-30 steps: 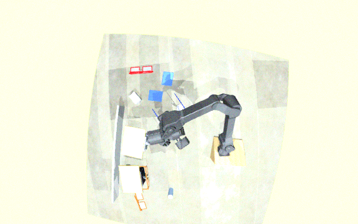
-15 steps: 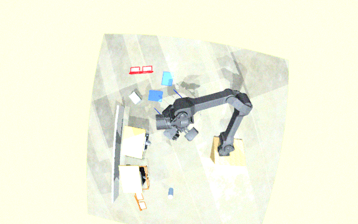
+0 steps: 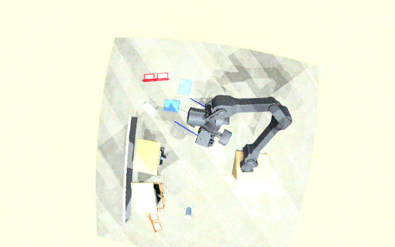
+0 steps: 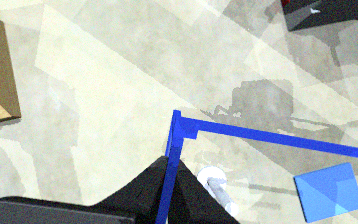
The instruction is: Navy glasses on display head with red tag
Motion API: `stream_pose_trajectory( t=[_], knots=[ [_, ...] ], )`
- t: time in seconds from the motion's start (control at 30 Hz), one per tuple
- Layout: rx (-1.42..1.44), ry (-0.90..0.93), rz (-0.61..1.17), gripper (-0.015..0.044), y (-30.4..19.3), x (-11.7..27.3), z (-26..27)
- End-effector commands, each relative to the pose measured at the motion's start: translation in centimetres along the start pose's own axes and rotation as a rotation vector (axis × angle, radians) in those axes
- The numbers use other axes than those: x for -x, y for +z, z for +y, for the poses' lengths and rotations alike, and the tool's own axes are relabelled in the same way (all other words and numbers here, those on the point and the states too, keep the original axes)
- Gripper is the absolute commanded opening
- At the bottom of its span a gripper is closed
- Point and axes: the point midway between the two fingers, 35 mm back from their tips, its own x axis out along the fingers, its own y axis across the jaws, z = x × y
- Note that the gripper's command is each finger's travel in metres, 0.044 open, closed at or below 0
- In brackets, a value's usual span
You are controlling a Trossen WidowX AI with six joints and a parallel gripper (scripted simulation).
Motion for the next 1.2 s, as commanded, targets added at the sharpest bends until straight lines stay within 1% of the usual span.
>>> stream_pose_trajectory(
  t=[0.0, 0.3, 0.63, 1.17],
  knots=[
    [0.063, -0.013, -0.048, 0.0000, -0.6, 0.5, 0.7],
    [0.224, -0.082, -0.147, 0.0000, -1.9, 1.8, 2.3],
    [0.412, -0.203, -0.227, 0.0000, -3.1, 3.3, 4.1],
    [0.727, -0.465, -0.253, 0.0000, -4.0, 5.4, 7.2]
  ],
)
